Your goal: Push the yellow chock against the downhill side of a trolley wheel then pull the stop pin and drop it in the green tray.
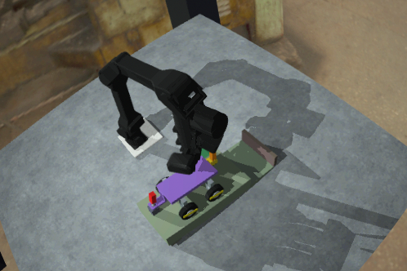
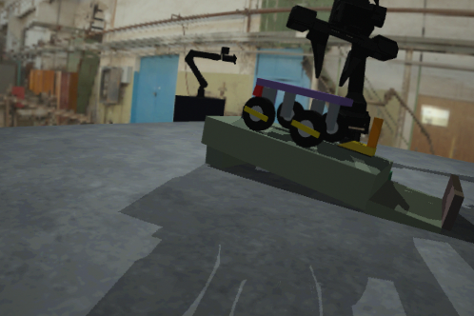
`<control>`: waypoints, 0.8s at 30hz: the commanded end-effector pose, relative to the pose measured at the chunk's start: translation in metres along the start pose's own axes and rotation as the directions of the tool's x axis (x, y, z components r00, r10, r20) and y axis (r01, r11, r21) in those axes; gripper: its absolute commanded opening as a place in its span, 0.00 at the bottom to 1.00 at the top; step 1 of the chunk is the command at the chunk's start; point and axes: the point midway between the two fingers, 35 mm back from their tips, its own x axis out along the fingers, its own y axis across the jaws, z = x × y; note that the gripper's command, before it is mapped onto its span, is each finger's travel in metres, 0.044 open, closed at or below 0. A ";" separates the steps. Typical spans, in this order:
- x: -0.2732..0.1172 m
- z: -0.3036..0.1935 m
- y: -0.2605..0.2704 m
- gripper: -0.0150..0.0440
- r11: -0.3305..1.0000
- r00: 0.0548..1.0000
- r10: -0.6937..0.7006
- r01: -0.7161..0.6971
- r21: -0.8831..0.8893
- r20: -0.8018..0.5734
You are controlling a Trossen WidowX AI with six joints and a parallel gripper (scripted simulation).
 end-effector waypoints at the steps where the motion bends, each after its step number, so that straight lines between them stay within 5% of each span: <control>1: -0.001 -0.008 -0.016 0.58 0.991 1.000 -0.017 0.015 -0.132 -0.021; 24: -0.006 -0.079 -0.099 0.58 0.572 0.981 -0.068 -0.110 -0.813 -0.181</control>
